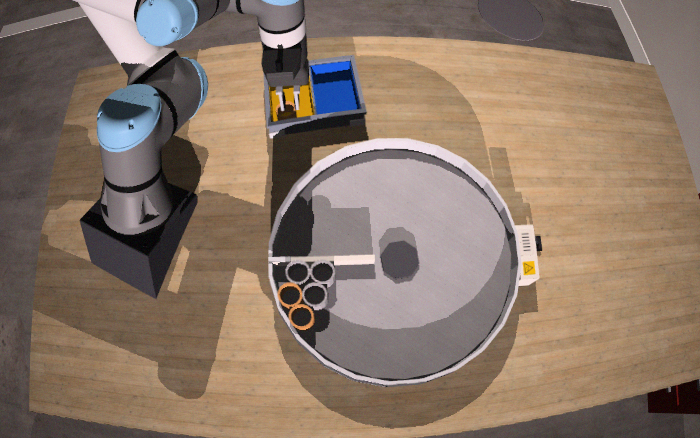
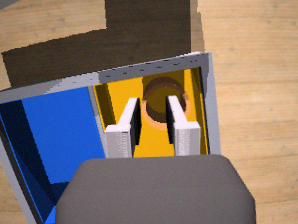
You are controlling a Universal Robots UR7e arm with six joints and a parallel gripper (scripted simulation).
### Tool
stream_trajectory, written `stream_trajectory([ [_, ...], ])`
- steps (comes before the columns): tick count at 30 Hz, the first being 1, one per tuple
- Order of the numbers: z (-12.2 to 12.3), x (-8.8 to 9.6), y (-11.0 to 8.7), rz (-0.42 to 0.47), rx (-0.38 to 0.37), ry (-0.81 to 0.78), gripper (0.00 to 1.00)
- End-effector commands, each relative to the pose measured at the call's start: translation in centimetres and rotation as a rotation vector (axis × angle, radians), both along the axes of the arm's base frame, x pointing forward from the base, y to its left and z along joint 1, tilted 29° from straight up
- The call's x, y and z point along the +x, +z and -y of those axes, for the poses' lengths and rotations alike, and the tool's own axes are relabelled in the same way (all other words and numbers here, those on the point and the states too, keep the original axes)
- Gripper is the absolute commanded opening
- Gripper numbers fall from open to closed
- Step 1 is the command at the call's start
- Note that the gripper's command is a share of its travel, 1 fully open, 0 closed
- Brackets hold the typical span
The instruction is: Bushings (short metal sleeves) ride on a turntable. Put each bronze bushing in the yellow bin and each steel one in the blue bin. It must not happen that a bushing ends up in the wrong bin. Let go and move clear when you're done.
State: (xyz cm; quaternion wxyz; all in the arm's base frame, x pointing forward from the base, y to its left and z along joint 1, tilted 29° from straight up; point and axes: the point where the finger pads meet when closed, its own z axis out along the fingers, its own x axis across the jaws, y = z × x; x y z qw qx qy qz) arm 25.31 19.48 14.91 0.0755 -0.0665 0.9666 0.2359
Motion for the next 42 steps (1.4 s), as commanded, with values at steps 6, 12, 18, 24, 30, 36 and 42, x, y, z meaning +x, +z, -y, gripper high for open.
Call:
stream_trajectory([
  [6,2.6,-0.5,4.9,0.01,0.0,-0.001,0.47],
  [12,3.7,-0.8,7.1,0.012,-0.002,-0.002,0.47],
  [18,4.5,-1.0,8.4,0.012,0.0,-0.001,0.47],
  [24,4.5,-1.0,8.4,0.012,0.0,-0.001,0.47],
  [30,4.2,-0.7,8.0,0.013,-0.017,-0.013,0.47],
  [36,4.2,-0.7,8.0,0.013,-0.017,-0.013,0.47],
  [42,4.2,-0.6,8.2,0.018,-0.018,-0.013,0.47],
])
